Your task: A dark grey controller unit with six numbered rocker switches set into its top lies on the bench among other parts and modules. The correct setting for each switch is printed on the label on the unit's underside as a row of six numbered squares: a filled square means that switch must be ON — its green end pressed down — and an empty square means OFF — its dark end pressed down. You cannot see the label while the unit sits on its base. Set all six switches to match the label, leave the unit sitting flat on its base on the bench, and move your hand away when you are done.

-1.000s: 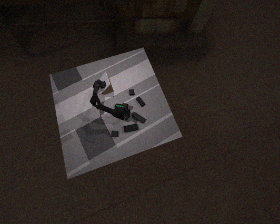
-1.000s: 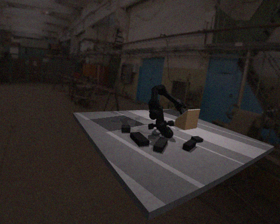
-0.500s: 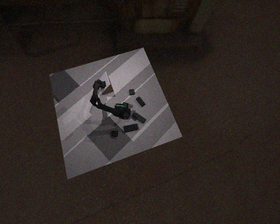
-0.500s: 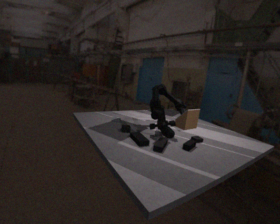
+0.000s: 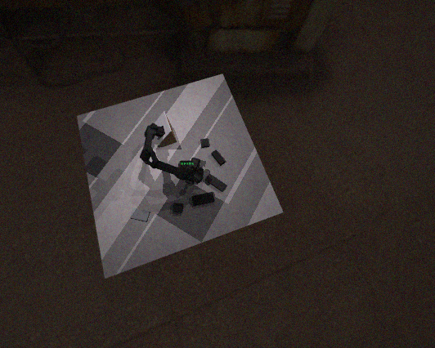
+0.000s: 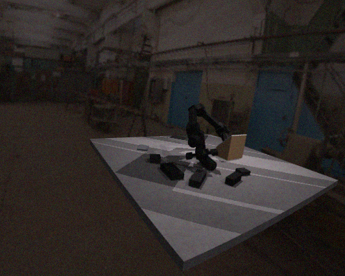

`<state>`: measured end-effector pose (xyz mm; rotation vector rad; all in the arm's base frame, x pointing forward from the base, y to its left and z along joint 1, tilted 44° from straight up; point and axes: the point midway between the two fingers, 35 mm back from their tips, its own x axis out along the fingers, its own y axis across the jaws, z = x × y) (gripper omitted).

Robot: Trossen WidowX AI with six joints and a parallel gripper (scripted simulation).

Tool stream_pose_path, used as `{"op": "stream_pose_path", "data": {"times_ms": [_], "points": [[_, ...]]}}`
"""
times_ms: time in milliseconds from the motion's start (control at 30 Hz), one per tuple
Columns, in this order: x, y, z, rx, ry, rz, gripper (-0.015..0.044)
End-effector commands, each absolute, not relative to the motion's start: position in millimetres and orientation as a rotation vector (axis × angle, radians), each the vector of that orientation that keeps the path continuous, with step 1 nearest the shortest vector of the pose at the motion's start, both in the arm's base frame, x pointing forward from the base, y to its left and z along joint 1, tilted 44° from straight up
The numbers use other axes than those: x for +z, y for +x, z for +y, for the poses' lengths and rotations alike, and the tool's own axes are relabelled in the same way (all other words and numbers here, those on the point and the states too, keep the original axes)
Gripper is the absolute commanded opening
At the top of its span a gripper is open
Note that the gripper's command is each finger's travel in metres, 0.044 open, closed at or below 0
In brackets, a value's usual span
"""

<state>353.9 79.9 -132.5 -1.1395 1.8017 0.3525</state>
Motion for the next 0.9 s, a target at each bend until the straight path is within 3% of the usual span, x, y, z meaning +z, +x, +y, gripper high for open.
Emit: {"op": "stream_pose_path", "data": {"times_ms": [0, 867], "points": [[-138, 344, 79, 0.362, -1.134, 1.826, 0.0000], [-143, 334, 83, 0.363, -1.134, 1.826, 0.0000]]}}
